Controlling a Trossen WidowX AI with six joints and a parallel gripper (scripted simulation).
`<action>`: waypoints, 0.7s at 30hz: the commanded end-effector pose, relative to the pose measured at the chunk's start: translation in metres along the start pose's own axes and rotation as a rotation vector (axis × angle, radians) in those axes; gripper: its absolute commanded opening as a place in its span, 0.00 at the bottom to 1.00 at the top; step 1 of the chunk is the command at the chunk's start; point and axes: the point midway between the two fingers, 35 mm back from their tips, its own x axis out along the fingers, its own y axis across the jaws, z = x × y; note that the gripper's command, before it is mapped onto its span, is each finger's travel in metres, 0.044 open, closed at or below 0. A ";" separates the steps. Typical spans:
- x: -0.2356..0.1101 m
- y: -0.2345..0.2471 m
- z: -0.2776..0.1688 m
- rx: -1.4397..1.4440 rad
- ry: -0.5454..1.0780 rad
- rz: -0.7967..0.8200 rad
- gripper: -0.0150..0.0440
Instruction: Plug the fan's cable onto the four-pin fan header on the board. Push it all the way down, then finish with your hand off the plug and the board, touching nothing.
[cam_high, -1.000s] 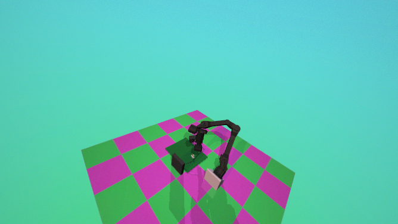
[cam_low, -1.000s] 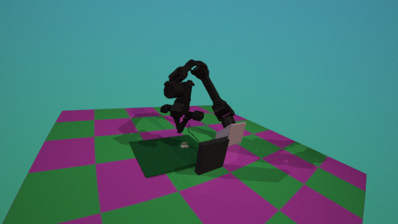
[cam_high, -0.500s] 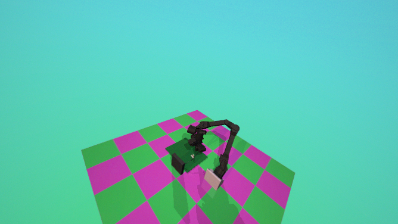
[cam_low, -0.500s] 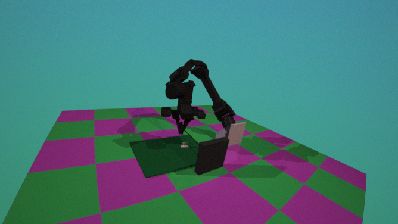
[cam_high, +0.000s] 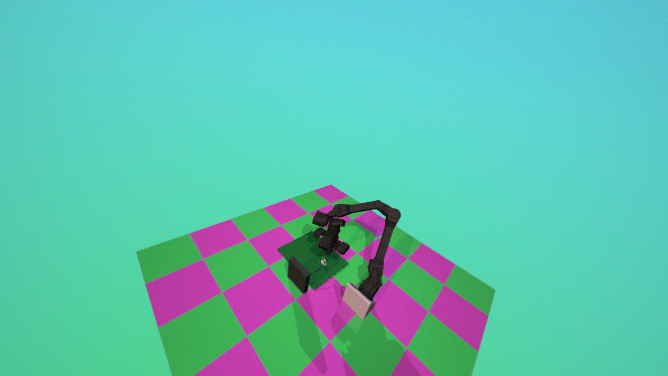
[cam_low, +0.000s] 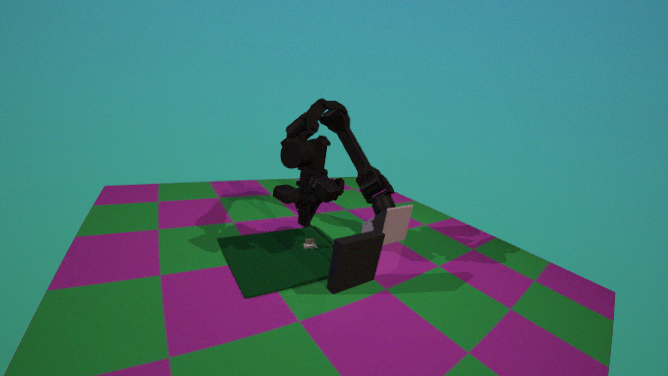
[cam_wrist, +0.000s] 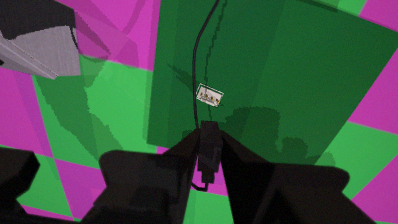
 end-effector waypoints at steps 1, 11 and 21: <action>0.001 0.000 0.005 -0.154 -0.002 0.003 0.25; 0.001 0.000 0.012 -0.501 -0.003 0.003 0.25; 0.001 -0.001 0.019 -0.848 -0.003 0.003 0.25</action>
